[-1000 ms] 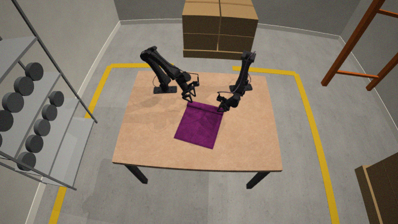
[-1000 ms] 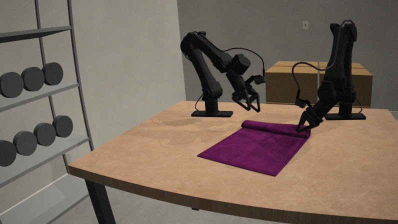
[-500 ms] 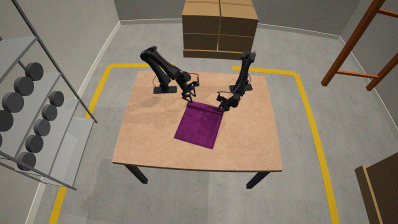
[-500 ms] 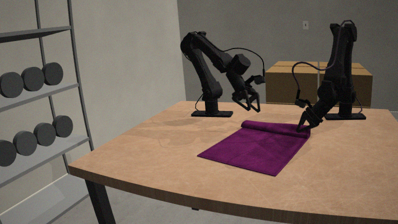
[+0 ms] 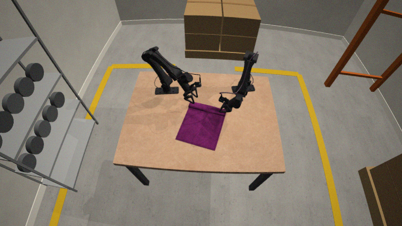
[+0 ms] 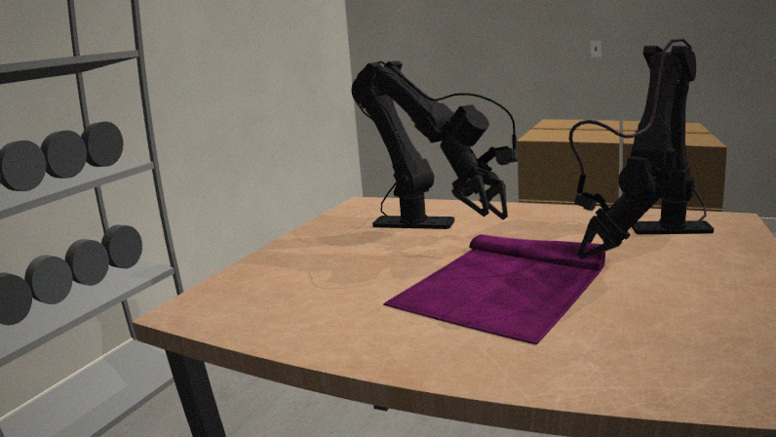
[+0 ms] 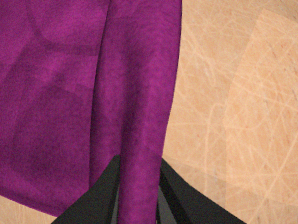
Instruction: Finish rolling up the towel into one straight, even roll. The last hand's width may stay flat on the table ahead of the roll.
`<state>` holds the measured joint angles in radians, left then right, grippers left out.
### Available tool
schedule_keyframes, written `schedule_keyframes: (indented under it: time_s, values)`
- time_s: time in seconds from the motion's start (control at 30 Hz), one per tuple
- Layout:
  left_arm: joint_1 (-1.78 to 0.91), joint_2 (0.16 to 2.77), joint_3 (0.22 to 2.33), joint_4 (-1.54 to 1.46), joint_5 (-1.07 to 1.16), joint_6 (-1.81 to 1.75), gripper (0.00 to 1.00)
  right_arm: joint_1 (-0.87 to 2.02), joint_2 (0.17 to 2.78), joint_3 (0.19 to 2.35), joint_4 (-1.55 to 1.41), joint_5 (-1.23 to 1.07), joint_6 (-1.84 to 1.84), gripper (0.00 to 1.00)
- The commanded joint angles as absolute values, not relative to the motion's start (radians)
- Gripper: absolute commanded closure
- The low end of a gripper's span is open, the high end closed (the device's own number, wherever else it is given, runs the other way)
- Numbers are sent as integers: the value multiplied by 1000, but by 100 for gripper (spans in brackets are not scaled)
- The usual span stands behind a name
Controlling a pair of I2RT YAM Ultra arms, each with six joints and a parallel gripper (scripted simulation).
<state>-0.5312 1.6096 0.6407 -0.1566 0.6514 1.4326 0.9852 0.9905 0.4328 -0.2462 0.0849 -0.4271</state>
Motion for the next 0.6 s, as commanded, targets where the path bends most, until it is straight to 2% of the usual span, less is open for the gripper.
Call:
schedule_keyframes:
  time_s: [0.0, 0.3, 0.57]
  values:
    - [-539, 1623, 643, -156, 652, 1428, 81, 994, 1006, 430, -233, 95, -416, 2]
    - [-537, 1652, 707, -262, 658, 1422, 81, 994, 1008, 430, -231, 99, -412, 2]
    - [-531, 1737, 862, -498, 672, 1414, 81, 993, 1012, 430, -227, 107, -404, 2]
